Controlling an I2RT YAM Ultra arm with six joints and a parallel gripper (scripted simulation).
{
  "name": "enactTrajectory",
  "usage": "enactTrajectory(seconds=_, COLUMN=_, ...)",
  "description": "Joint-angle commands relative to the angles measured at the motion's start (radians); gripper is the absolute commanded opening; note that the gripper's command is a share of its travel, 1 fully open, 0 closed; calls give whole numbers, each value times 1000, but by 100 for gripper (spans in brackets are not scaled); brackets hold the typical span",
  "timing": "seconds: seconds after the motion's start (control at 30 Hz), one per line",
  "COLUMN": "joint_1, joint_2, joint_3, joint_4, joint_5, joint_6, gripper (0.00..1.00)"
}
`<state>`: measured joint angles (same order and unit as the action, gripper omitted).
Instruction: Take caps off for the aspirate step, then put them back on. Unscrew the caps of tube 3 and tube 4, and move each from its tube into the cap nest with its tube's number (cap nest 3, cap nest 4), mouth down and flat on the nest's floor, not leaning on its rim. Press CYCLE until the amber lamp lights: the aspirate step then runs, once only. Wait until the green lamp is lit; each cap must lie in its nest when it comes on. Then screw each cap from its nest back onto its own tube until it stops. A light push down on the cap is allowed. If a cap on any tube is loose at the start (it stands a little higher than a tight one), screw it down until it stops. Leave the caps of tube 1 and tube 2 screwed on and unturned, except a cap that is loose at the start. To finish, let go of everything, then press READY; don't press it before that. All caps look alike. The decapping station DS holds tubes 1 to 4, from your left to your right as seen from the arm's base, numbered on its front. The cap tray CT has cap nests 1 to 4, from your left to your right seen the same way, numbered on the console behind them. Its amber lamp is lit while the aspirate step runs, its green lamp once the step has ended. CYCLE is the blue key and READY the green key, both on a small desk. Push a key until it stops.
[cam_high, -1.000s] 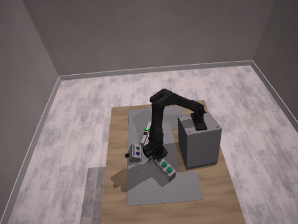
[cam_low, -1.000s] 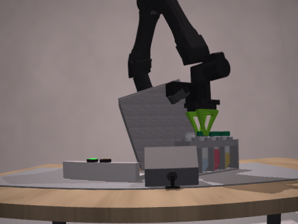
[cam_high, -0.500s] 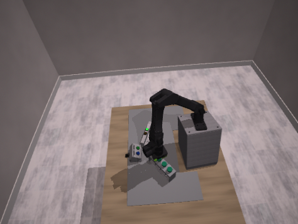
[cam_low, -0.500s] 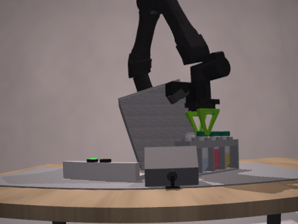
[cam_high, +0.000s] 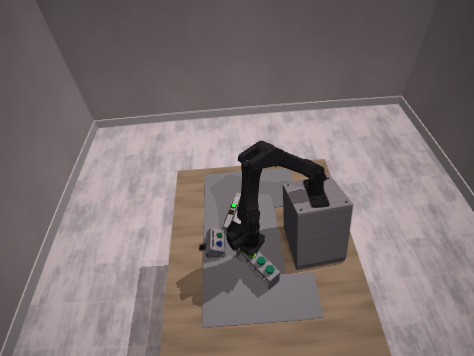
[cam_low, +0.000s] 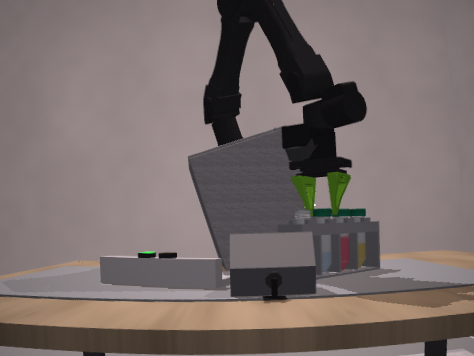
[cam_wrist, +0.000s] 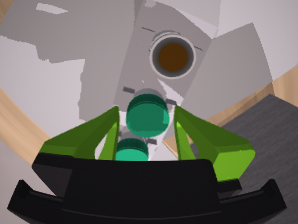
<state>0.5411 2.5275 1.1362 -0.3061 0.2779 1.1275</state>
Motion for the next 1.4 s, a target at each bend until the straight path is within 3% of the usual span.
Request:
enactTrajectory(seconds=0.0, joint_1=3, joint_2=-11, joint_3=2, joint_4=-1, joint_5=0, joint_6=-279, gripper=49)
enactTrajectory(seconds=0.1, joint_1=3, joint_2=-11, joint_3=1, joint_4=0, joint_5=0, joint_6=-378, gripper=49)
enactTrajectory(seconds=0.23, joint_1=3, joint_2=-12, joint_3=0, joint_4=1, joint_5=0, joint_6=-628, gripper=49)
enactTrajectory(seconds=0.3, joint_1=3, joint_2=-12, joint_3=0, joint_4=1, joint_5=0, joint_6=-628, gripper=49)
enactTrajectory(seconds=0.37, joint_1=3, joint_2=-12, joint_3=0, joint_4=1, joint_5=0, joint_6=-794, gripper=49)
enactTrajectory(seconds=0.4, joint_1=3, joint_2=-12, joint_3=0, joint_4=1, joint_5=0, joint_6=-794, gripper=49)
enactTrajectory(seconds=0.8, joint_1=2, joint_2=-12, joint_3=0, joint_4=1, joint_5=0, joint_6=-1443, gripper=49)
enactTrajectory(seconds=0.87, joint_1=2, joint_2=-12, joint_3=0, joint_4=1, joint_5=0, joint_6=-1443, gripper=49)
enactTrajectory(seconds=0.93, joint_1=2, joint_2=-12, joint_3=0, joint_4=1, joint_5=0, joint_6=-1624, gripper=49)
enactTrajectory(seconds=1.03, joint_1=2, joint_2=-12, joint_3=0, joint_4=1, joint_5=0, joint_6=-1712, gripper=49)
enactTrajectory(seconds=1.17, joint_1=2, joint_2=-12, joint_3=0, joint_4=1, joint_5=0, joint_6=-1958, gripper=49)
enactTrajectory(seconds=1.37, joint_1=2, joint_2=-11, joint_3=1, joint_4=1, joint_5=0, joint_6=-1958, gripper=49)
